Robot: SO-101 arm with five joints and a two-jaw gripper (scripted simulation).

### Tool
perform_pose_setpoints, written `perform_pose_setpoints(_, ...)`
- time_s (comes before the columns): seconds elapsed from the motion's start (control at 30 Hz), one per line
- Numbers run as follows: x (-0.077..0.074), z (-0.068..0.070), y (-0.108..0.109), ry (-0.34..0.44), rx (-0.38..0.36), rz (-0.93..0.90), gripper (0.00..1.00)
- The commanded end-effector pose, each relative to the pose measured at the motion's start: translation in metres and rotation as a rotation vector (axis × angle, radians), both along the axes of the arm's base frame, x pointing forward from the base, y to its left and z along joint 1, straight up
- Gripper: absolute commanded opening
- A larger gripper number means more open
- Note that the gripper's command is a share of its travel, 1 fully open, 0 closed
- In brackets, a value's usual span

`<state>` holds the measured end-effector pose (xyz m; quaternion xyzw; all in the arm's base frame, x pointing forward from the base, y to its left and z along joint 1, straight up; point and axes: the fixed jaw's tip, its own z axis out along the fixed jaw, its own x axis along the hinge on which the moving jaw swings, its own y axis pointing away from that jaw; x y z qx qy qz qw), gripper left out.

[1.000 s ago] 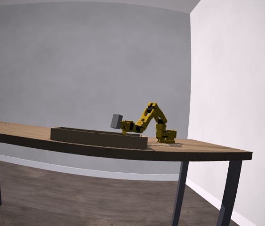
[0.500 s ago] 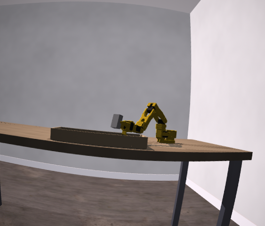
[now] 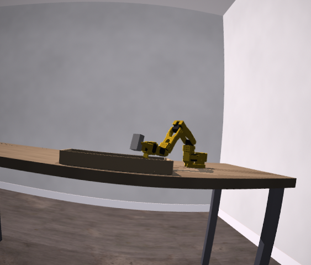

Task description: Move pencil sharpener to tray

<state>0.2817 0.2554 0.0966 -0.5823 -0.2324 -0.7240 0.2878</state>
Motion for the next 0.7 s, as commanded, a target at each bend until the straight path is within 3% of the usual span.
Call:
perform_pose_setpoints(0.0, 0.0016, 0.0140, -0.0021, -0.032, 0.045, -0.005, 0.21)
perform_pose_setpoints(0.67, 0.0016, 0.0228, -0.0021, -0.087, 0.099, -0.004, 0.21)
